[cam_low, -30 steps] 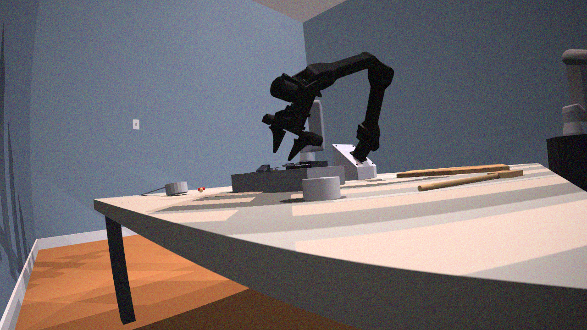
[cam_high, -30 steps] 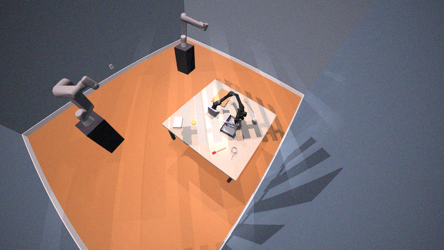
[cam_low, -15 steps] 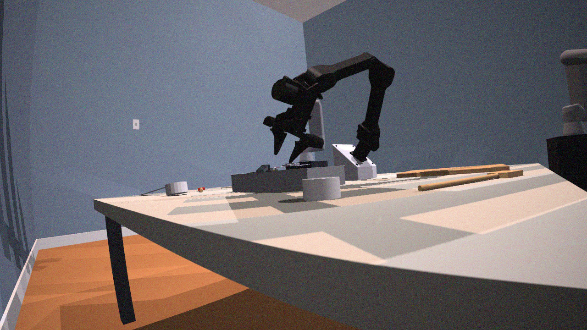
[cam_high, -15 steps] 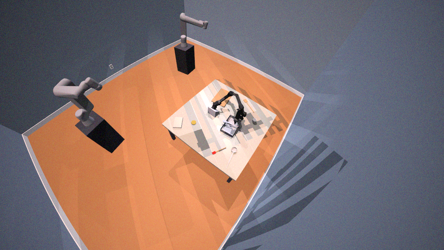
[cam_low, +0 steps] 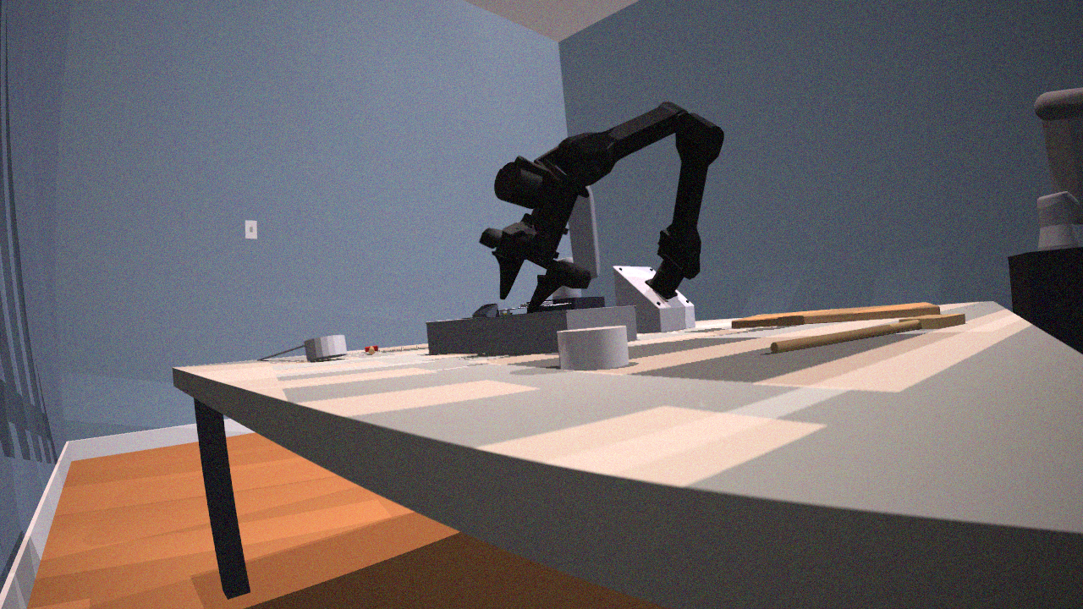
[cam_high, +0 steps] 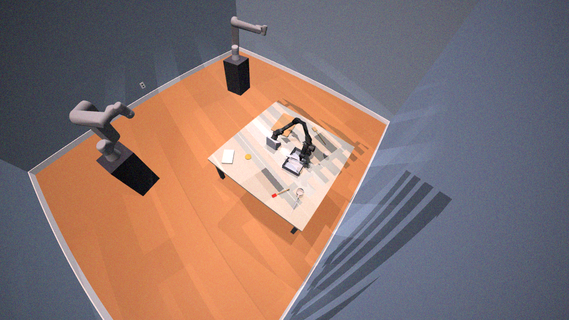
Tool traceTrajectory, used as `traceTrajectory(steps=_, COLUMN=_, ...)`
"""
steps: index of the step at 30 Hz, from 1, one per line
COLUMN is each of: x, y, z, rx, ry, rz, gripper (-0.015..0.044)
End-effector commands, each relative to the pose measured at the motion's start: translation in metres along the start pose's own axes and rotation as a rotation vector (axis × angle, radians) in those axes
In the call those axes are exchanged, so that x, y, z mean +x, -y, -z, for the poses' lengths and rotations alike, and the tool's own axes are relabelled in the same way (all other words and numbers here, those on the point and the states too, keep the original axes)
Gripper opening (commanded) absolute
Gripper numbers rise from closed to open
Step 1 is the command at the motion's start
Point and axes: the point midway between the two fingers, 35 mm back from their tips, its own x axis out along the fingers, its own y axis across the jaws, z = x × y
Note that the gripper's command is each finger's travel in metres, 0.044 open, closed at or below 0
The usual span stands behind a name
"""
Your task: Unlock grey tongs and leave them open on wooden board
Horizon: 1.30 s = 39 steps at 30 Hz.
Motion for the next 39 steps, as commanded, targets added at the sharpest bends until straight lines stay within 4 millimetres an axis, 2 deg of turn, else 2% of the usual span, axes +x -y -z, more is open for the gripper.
traceTrajectory(steps=1, x=0.007, y=0.001, z=0.000, rx=0.004, ry=-0.002, rz=0.005, gripper=0.0260)
traceTrajectory(steps=27, x=0.048, y=0.000, z=0.003, rx=0.004, ry=-0.001, rz=0.005, gripper=0.0260)
traceTrajectory(steps=34, x=0.044, y=-0.001, z=0.002, rx=0.000, ry=0.000, rz=-0.001, gripper=0.0076)
traceTrajectory(steps=39, x=0.044, y=-0.001, z=0.002, rx=0.000, ry=0.000, rz=-0.001, gripper=0.0043)
